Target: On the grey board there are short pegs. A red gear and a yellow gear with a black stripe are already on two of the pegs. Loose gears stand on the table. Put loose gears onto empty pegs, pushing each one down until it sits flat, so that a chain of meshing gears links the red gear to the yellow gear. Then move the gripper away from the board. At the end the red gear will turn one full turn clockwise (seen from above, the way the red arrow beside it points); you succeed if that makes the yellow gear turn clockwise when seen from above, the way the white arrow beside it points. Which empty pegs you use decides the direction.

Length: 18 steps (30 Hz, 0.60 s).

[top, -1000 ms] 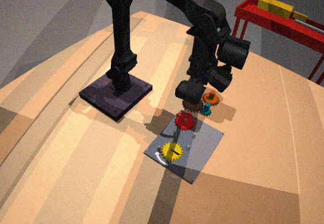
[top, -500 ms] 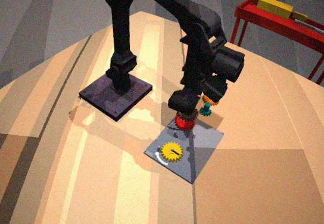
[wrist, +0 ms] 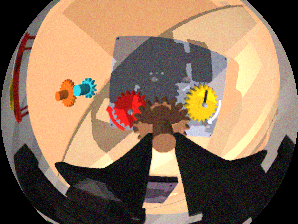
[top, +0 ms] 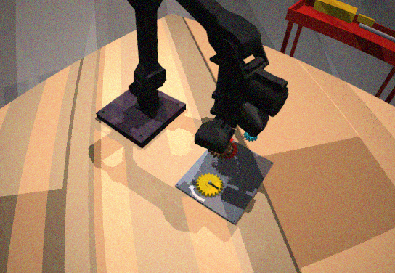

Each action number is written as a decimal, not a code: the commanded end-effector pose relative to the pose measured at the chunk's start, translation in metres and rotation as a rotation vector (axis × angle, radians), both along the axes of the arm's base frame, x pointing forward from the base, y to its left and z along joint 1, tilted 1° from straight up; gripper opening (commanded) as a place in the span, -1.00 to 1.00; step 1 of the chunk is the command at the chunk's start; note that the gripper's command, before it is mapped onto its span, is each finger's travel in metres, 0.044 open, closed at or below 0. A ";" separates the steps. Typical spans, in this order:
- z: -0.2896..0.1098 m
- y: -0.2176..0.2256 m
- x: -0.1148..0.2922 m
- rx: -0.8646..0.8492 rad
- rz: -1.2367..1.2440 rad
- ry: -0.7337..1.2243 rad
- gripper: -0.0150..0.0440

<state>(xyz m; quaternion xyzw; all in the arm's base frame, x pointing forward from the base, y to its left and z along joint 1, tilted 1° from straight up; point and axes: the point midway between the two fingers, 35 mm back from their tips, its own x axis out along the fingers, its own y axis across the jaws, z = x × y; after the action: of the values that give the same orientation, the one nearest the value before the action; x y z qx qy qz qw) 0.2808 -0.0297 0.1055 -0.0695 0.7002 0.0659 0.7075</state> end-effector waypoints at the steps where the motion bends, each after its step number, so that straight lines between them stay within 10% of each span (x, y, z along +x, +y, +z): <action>1: -0.004 -0.009 -0.002 -0.003 0.003 0.005 -0.49; 18: -0.004 -0.016 -0.003 -0.004 0.003 0.006 -0.49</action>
<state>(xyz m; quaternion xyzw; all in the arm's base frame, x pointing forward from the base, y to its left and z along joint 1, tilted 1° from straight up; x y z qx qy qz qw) 0.2777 -0.0453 0.1009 -0.0695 0.7021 0.0656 0.7056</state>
